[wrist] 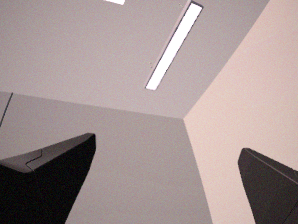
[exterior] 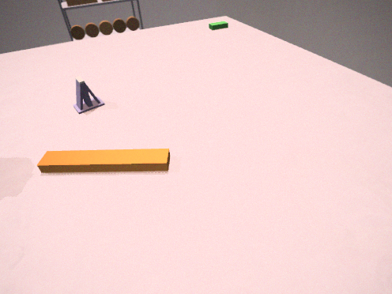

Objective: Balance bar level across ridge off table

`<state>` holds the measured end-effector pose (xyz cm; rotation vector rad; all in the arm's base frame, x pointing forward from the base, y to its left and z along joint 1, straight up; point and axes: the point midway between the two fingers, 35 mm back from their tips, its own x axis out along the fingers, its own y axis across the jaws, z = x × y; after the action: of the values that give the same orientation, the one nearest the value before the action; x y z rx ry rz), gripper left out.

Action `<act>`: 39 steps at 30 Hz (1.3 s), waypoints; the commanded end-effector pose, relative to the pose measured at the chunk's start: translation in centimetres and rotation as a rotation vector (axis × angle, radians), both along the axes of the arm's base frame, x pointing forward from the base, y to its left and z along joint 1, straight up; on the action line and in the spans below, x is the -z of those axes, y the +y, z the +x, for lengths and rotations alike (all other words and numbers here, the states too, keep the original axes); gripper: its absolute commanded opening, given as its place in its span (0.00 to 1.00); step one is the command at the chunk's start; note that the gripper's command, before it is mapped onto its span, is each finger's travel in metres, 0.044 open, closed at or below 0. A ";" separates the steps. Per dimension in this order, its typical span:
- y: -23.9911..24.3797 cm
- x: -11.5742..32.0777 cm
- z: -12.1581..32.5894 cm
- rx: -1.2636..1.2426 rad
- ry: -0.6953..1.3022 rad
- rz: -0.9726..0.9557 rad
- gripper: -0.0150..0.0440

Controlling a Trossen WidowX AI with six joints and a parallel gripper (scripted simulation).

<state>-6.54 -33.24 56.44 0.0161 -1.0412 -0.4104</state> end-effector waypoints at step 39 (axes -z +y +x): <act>33.7 -0.8 16.5 -0.091 0.590 -0.641 0.79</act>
<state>7.69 -1.22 58.56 -0.5675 -0.6216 -0.0012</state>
